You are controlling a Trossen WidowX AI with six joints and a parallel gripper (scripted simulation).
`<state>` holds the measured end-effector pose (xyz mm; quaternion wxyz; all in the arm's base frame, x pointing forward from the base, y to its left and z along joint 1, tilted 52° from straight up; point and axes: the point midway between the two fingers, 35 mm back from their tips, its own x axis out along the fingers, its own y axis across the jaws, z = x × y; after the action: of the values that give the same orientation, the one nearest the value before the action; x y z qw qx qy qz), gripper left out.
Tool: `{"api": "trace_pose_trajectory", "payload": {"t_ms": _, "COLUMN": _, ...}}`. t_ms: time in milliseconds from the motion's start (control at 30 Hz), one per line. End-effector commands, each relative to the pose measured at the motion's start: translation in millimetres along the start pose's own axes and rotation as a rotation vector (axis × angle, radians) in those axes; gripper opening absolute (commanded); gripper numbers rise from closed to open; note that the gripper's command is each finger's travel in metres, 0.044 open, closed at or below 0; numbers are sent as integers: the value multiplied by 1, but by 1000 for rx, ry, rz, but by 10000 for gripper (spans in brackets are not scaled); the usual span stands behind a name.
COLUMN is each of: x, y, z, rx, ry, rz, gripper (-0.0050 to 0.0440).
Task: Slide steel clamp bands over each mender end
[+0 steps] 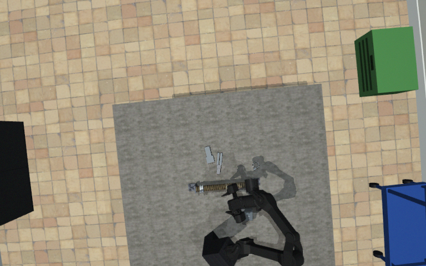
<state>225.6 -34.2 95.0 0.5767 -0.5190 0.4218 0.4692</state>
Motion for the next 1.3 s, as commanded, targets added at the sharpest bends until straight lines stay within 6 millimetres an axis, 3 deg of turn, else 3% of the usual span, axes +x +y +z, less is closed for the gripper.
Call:
{"api": "trace_pose_trajectory", "payload": {"t_ms": 0, "x": 0, "y": 0, "z": 0, "rx": 0, "ry": 0, "rz": 0, "gripper": 400}}
{"api": "trace_pose_trajectory", "payload": {"t_ms": 533, "x": 0, "y": 0, "z": 0, "rx": 0, "ry": 0, "rz": 0, "gripper": 400}}
{"api": "trace_pose_trajectory", "payload": {"t_ms": 600, "x": 2, "y": -1, "z": -2, "rx": 5, "ry": 24, "rz": 6, "gripper": 440}}
{"api": "trace_pose_trajectory", "payload": {"t_ms": 833, "x": 28, "y": -20, "z": -24, "rx": 61, "ry": 425, "rz": 3, "gripper": 440}}
{"api": "trace_pose_trajectory", "payload": {"t_ms": 1033, "x": 34, "y": -48, "z": -31, "rx": 64, "ry": 827, "rz": -165, "gripper": 440}}
{"api": "trace_pose_trajectory", "payload": {"t_ms": 1267, "x": 32, "y": -55, "z": -28, "rx": 65, "ry": 920, "rz": -234, "gripper": 440}}
